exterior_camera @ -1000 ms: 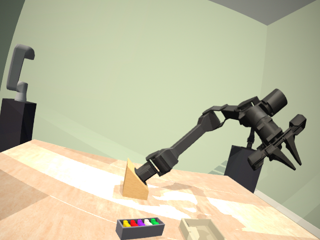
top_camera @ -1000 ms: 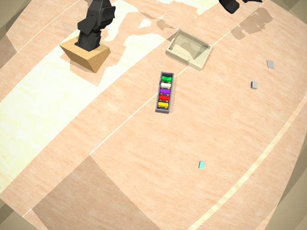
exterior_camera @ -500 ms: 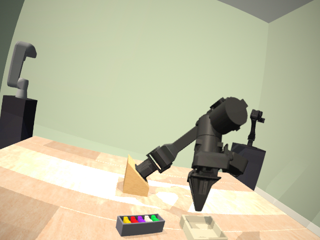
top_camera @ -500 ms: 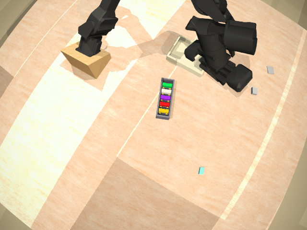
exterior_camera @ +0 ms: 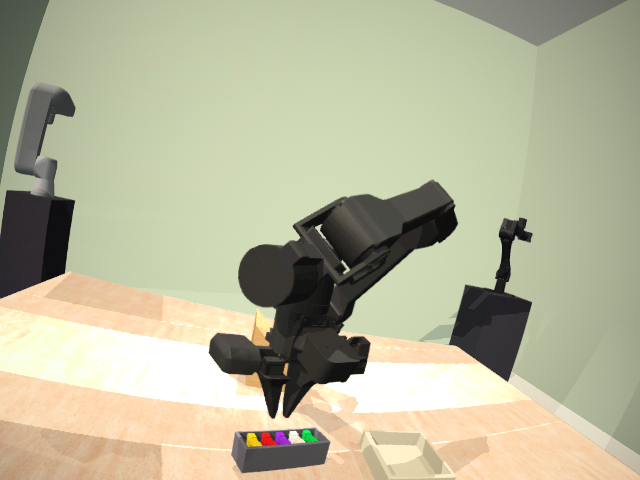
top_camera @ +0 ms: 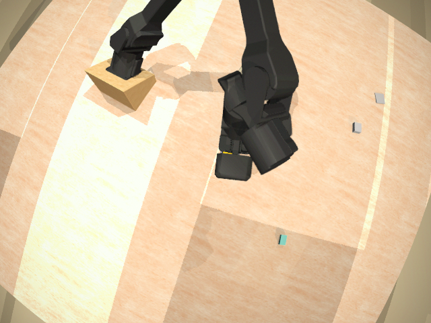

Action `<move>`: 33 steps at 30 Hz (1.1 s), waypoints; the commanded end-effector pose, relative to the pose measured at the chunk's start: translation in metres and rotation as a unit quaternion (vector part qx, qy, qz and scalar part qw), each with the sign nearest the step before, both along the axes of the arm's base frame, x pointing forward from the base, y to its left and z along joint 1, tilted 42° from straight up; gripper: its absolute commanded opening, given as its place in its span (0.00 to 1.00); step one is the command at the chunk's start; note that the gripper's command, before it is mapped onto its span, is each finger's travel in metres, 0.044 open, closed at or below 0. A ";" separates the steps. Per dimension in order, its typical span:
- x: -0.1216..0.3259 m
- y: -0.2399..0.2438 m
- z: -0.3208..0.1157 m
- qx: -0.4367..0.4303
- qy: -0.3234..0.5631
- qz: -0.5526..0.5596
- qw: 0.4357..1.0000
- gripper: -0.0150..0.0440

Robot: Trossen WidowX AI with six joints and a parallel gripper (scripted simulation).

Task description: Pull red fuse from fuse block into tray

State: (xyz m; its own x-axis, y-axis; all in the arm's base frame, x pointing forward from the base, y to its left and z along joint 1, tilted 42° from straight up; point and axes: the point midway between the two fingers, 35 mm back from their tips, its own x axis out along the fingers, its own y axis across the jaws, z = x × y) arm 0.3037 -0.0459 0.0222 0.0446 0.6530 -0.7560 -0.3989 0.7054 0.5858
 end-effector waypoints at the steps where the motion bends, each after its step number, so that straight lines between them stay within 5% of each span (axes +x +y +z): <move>1: -0.003 -0.002 -0.005 0.003 0.015 -0.004 1.000 0.38; 33: -0.002 0.016 -0.026 0.004 0.015 -0.004 1.000 0.38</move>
